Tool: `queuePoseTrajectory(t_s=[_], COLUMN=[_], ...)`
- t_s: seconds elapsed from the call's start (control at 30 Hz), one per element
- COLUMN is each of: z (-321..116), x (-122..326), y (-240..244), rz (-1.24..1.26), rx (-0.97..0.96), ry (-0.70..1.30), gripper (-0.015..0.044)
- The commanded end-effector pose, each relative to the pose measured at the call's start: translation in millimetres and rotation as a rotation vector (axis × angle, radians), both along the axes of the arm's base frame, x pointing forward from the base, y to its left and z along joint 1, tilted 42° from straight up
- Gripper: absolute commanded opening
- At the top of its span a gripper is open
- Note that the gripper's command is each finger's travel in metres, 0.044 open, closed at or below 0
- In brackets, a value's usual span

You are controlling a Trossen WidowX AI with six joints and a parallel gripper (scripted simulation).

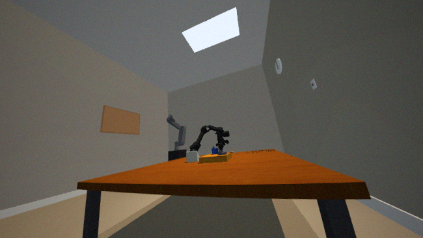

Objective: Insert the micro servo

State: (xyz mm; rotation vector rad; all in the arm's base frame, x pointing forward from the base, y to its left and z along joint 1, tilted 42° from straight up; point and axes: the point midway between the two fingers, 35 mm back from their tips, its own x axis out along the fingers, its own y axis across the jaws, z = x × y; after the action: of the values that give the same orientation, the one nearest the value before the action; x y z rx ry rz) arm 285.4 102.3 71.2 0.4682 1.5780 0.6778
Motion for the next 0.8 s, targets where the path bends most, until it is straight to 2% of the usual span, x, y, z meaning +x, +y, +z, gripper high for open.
queuePoseTrajectory(t_s=[0.0,0.77], z=[-4.8,-30.3], x=[2.0,6.9], y=[-5.9,-34.3], rz=[-0.005,-0.005], rx=[0.001,-0.003], ry=[-0.002,-0.002], gripper=[0.0000,0.0000])
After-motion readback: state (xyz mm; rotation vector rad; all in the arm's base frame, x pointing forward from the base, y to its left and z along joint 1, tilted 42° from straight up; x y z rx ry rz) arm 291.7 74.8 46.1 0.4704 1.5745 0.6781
